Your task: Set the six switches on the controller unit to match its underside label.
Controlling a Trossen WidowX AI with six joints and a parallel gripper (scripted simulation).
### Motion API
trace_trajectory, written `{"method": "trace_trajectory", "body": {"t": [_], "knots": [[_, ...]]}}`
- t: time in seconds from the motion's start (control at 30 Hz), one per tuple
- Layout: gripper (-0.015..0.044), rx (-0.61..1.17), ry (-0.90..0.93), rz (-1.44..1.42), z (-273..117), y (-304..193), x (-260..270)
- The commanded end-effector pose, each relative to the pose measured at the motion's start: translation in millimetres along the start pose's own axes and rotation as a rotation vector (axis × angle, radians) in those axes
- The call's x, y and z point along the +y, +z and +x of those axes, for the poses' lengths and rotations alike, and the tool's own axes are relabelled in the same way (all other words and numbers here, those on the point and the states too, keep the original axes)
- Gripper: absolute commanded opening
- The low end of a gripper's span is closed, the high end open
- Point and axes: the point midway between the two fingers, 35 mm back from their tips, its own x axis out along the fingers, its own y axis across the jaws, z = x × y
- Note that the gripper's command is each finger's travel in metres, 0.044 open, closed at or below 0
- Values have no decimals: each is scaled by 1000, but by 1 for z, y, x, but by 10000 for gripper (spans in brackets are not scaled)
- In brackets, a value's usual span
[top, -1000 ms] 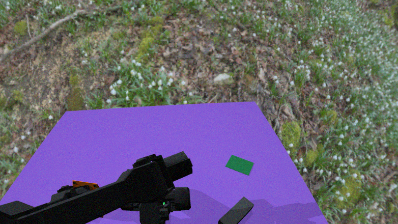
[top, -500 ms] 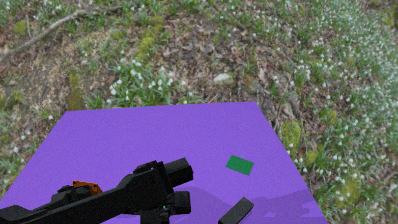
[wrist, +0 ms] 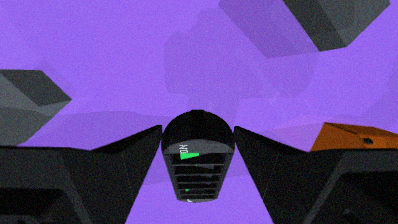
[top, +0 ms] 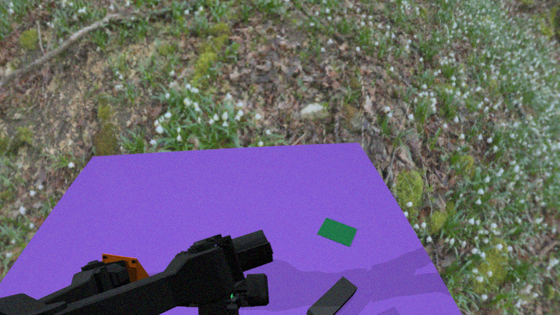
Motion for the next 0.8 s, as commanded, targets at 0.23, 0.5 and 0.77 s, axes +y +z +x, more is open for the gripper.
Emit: {"method": "trace_trajectory", "body": {"t": [0.23,0.5,0.77], "knots": [[338,-3,-4,-11,9,0,-3],[338,-3,-4,-11,15,0,-3],[338,-4,-4,-11,20,1,-3]]}}
